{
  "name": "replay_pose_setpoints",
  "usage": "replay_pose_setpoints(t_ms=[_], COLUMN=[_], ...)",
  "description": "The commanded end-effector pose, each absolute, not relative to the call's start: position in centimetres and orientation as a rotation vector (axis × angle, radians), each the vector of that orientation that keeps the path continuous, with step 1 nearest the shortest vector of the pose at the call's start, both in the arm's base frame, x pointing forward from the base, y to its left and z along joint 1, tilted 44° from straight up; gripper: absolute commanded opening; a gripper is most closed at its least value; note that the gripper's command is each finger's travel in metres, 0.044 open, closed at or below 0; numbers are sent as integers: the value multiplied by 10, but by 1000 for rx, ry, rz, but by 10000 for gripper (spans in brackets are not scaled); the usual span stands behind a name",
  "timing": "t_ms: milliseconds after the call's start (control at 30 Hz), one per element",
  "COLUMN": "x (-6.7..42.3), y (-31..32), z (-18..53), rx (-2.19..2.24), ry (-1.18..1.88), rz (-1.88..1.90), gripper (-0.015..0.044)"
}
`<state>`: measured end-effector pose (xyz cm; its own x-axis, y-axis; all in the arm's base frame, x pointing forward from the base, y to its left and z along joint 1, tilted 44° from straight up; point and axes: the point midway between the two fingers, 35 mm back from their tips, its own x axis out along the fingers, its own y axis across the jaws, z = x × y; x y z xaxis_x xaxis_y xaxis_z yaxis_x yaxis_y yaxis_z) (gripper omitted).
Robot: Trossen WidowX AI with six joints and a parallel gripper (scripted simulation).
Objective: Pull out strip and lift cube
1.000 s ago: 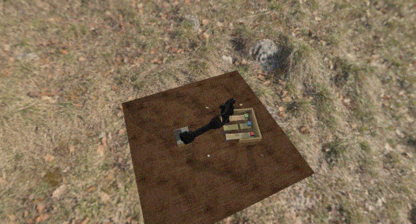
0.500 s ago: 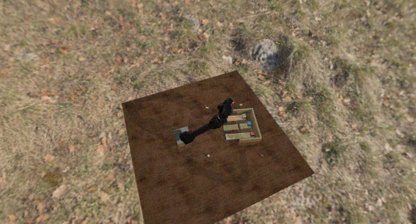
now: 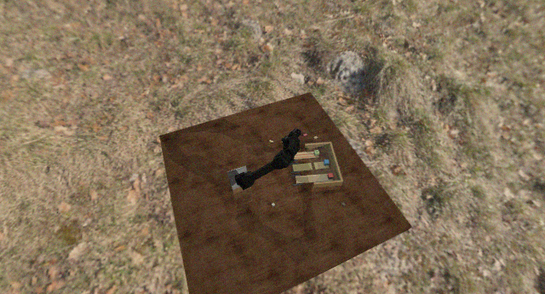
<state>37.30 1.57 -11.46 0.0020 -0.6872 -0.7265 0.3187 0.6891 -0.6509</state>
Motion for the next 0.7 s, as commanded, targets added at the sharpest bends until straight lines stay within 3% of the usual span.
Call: replay_pose_setpoints(t_ms=[0,667], x=[360,331], y=[12,20], z=[-121,-128], rx=[-337,-337], ry=[1378,1380], rz=[-824,-823], gripper=[0,0])
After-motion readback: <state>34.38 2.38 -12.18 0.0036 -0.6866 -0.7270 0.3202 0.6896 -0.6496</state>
